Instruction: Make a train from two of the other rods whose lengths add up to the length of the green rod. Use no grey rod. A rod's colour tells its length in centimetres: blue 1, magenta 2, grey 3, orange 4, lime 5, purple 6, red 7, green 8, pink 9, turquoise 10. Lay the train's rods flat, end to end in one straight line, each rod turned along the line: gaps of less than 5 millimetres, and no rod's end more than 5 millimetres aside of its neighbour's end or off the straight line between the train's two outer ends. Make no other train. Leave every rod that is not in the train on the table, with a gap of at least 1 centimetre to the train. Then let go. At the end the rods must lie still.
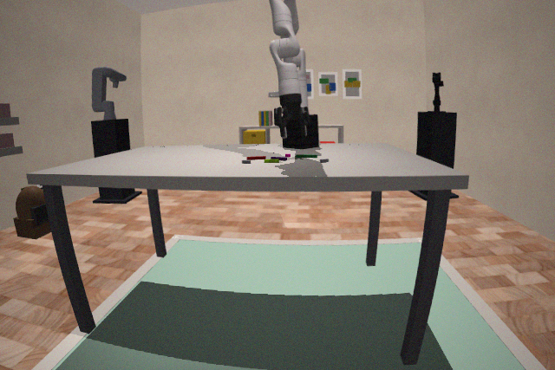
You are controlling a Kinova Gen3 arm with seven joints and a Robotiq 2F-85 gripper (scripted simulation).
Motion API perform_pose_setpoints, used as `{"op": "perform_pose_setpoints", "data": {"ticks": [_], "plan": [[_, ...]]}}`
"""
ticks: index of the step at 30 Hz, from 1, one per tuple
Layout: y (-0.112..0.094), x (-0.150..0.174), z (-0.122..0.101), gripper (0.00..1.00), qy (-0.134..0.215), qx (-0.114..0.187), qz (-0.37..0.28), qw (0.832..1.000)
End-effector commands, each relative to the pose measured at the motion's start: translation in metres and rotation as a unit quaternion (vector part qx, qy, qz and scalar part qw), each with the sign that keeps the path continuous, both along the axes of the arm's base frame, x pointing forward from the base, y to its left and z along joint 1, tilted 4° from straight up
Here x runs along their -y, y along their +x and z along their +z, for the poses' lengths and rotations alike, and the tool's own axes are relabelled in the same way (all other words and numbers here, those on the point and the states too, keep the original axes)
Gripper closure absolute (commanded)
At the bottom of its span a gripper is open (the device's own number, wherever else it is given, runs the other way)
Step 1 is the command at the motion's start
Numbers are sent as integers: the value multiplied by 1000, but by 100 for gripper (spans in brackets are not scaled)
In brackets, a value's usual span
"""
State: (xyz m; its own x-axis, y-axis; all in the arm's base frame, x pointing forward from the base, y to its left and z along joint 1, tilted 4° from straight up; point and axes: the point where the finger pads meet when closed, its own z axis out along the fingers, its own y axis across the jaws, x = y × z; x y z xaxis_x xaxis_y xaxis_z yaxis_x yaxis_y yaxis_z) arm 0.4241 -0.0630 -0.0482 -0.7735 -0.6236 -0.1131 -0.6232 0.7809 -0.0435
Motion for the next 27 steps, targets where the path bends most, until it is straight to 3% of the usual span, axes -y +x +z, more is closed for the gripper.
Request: {"op": "perform_pose_setpoints", "data": {"ticks": [1,27], "plan": [[-1,-1,-1,0,-4,-4,2,1000],[-7,-2,-5,0,-17,-17,-2,1000]]}}
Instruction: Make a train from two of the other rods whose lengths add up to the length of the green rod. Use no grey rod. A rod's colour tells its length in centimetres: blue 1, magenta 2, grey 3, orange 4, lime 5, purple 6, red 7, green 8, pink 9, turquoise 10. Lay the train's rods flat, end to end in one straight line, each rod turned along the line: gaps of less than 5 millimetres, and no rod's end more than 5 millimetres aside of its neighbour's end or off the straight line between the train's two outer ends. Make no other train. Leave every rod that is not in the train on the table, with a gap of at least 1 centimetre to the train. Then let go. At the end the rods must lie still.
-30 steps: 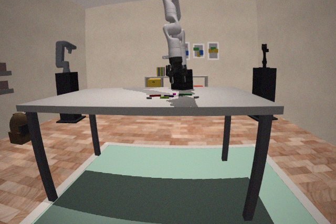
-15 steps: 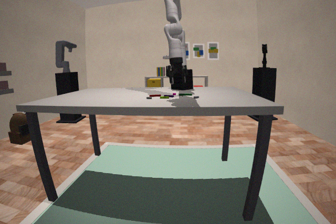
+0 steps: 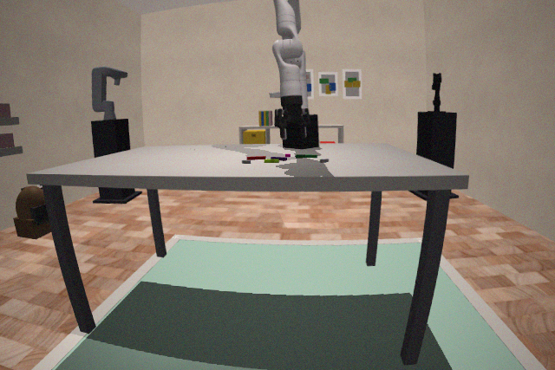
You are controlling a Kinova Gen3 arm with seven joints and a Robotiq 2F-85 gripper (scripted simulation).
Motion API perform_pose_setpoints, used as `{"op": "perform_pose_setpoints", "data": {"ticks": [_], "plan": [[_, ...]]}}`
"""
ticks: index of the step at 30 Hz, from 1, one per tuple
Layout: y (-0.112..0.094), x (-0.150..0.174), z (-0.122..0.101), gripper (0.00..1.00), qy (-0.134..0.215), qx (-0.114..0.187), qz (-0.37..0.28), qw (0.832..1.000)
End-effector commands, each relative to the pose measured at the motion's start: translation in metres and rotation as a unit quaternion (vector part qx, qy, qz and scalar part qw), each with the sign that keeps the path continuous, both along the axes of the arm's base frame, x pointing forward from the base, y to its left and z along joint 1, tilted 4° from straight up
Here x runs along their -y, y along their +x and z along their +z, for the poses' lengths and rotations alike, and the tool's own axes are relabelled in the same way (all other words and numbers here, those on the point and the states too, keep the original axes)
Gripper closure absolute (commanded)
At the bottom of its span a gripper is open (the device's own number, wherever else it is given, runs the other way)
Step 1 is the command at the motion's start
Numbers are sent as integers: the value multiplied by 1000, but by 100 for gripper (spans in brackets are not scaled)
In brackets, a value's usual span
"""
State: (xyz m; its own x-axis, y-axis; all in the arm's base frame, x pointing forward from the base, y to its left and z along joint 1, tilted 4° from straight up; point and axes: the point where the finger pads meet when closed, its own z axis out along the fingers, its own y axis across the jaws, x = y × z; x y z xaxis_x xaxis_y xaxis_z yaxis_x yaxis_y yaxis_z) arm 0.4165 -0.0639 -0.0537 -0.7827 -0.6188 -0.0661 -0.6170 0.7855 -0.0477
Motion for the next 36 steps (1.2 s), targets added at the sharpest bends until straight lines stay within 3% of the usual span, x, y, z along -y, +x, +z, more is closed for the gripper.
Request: {"op": "perform_pose_setpoints", "data": {"ticks": [1,36], "plan": [[1,-2,0,0,0,0,3,1000],[-5,-2,-3,0,-16,-13,-1,1000]]}}
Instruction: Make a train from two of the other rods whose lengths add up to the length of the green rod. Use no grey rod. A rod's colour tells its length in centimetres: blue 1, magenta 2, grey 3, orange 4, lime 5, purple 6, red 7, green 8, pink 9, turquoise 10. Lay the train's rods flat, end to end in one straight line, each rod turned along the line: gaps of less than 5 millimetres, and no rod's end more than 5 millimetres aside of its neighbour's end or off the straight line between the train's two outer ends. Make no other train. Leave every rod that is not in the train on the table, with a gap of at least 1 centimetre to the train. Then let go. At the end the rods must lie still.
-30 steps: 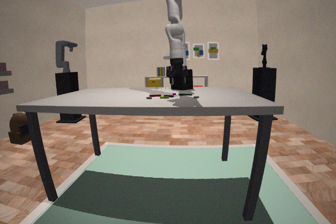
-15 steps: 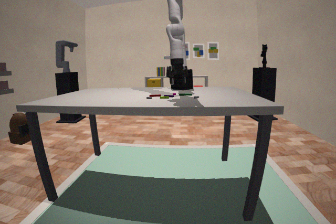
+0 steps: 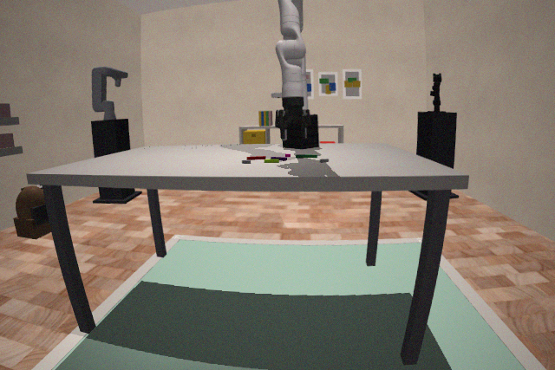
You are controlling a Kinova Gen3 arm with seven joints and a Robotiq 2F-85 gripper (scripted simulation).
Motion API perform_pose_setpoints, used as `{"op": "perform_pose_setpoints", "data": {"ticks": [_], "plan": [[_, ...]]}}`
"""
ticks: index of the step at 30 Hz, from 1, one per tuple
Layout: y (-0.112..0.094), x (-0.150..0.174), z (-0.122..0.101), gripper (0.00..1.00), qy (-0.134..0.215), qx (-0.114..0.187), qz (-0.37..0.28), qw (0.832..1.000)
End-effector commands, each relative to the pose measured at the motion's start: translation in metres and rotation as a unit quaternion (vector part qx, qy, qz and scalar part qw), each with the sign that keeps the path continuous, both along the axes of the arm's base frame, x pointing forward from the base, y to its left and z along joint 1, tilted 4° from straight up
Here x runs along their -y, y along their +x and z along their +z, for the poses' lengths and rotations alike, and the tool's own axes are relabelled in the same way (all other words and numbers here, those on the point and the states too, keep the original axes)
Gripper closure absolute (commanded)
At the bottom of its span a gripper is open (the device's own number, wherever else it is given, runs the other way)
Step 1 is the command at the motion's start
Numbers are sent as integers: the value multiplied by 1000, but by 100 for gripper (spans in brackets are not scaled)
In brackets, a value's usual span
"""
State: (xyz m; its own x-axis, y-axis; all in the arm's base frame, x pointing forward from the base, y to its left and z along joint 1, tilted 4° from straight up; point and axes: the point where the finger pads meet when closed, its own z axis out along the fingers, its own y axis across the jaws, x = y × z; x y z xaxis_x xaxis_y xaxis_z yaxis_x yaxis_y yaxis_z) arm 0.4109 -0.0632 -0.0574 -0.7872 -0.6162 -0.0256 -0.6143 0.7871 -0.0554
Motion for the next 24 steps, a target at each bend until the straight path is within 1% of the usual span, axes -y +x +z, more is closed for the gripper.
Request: {"op": "perform_pose_setpoints", "data": {"ticks": [1,24], "plan": [[0,-1,0,0,-2,-1,1,1000],[-2,-1,-1,0,-8,-5,-1,1000]]}}
